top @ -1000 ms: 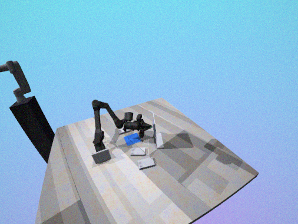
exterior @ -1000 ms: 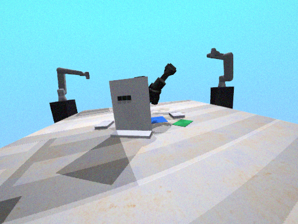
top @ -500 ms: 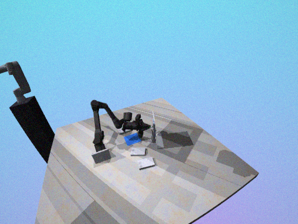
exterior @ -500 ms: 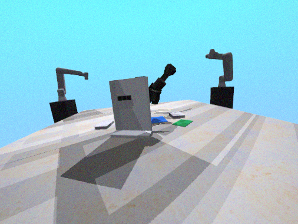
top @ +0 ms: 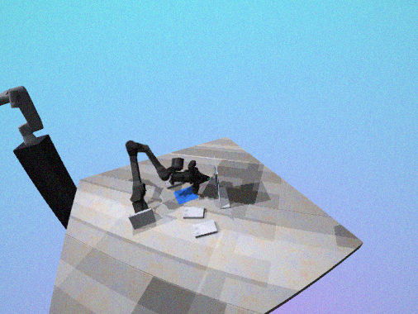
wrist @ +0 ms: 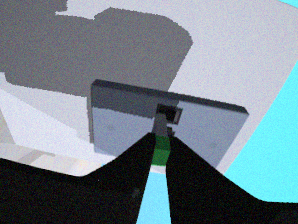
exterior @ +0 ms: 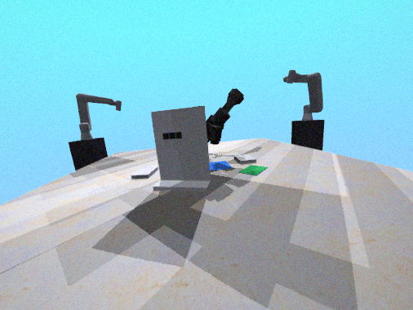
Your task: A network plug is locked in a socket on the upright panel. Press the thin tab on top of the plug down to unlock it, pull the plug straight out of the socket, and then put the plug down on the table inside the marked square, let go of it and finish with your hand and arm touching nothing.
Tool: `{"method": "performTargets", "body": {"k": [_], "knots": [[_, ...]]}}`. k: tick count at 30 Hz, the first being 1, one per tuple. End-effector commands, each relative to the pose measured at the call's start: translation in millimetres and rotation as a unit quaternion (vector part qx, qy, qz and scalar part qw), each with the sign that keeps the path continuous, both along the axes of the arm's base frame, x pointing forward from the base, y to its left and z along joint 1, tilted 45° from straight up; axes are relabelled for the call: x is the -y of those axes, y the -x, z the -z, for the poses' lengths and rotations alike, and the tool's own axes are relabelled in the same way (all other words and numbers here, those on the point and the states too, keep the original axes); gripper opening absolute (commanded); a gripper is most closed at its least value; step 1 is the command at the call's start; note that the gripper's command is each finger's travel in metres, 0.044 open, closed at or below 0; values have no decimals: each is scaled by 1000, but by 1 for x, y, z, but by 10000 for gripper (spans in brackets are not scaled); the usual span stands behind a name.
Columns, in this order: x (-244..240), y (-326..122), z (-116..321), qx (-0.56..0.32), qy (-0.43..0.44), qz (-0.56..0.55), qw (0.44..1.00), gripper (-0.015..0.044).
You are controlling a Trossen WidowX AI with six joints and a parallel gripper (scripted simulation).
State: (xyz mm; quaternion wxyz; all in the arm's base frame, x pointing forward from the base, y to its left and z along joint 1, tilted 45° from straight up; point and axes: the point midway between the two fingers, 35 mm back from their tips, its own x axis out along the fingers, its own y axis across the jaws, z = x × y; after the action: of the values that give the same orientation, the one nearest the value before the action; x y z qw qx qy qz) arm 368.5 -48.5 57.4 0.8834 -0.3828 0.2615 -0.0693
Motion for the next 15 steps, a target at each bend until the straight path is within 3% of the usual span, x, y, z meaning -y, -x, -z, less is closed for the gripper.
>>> {"method": "performTargets", "body": {"k": [1,15], "knots": [[0,3,-2,2,0,2,1000,0],[-1,10,-4,2,0,2,1000,0]]}}
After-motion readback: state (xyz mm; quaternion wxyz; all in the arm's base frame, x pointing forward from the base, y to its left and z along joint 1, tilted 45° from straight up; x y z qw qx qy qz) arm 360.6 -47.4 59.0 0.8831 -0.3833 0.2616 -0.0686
